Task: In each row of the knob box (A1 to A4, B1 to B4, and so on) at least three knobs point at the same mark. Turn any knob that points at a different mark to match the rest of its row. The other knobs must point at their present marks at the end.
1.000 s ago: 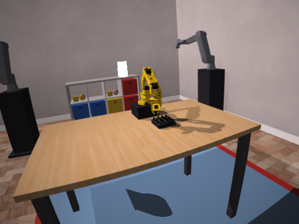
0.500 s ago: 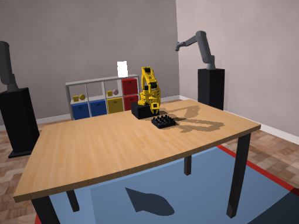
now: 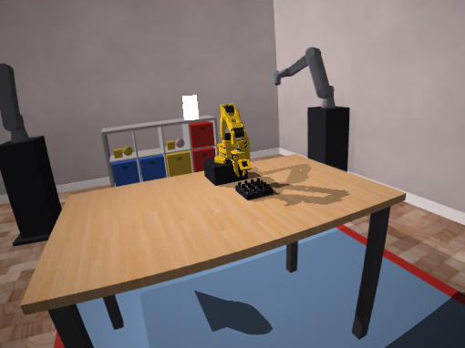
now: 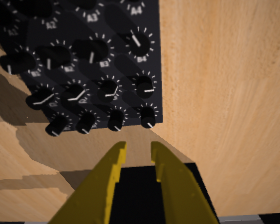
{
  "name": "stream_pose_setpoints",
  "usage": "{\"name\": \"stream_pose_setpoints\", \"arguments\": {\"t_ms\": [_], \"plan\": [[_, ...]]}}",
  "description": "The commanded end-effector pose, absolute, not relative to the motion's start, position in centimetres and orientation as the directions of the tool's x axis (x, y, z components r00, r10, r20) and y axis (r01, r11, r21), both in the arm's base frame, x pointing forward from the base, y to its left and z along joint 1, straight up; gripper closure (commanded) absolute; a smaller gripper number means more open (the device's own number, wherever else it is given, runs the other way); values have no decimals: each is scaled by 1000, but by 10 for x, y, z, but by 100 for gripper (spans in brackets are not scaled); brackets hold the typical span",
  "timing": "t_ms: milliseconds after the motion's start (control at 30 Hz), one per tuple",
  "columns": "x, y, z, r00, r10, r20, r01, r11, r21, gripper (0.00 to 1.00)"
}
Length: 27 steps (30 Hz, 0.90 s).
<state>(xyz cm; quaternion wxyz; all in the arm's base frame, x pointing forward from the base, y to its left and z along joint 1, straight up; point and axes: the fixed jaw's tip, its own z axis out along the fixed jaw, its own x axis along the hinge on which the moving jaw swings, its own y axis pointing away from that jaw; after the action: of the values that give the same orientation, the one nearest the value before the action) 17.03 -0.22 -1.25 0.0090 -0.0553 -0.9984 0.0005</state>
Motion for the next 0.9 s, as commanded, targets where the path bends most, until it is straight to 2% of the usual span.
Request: {"name": "stream_pose_setpoints", "arguments": {"t_ms": [0, 167, 233, 500, 867], "plan": [[169, -2, -11, -1000, -26, 4, -26, 1000, 0, 91], [168, -2, -11, -977, -212, 4, -212, 977, 1, 91], [168, -2, -11, -977, -212, 4, -212, 977, 1, 91], [166, -3, -11, -895, -447, 4, -447, 895, 2, 91], [165, -4, -11, -841, -541, 4, -541, 841, 3, 90]]}}
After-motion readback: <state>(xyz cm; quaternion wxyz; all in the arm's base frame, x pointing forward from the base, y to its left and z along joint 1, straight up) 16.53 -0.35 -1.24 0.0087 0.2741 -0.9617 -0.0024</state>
